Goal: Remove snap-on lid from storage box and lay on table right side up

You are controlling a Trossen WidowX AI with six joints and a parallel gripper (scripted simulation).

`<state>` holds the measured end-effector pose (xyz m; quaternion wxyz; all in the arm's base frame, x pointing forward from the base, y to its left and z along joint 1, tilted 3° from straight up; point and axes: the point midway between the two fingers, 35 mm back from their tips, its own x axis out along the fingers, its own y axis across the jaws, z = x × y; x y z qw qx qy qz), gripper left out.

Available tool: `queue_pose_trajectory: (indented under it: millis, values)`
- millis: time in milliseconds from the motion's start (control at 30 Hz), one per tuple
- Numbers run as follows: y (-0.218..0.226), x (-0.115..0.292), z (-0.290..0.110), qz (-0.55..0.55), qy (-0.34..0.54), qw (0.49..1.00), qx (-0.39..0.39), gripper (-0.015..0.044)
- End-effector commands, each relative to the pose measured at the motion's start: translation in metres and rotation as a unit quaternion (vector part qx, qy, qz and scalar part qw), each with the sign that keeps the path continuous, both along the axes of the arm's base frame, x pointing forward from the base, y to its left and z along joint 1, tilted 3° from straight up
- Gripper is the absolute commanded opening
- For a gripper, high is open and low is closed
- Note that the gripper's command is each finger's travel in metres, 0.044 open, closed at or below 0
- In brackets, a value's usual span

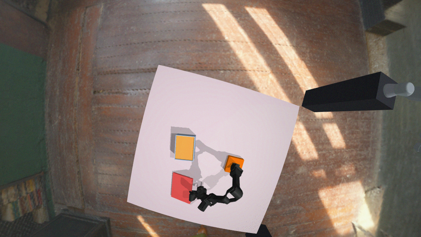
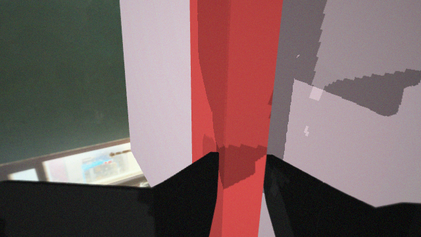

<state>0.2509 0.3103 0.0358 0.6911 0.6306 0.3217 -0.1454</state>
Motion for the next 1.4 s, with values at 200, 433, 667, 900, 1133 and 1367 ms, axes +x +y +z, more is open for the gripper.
queue_pose_trajectory:
  millis: [200, 433, 667, 900, 1133, 1367]
  values:
    - [-0.006, -0.002, -0.023, 0.001, 0.013, 1.000, -0.017, 0.0000]
    - [-0.006, -0.002, -0.028, 0.001, 0.013, 1.000, -0.017, 0.0000]
    - [-0.001, 0.000, -0.013, 0.001, 0.013, 1.000, -0.017, 0.0105]
    - [-0.001, 0.000, -0.013, 0.001, 0.013, 1.000, -0.017, 0.0275]
    - [-0.005, -0.011, -0.016, 0.002, 0.014, 1.000, -0.017, 0.0433]
    - [-0.009, -0.025, -0.016, 0.002, 0.014, 1.000, -0.017, 0.0440]
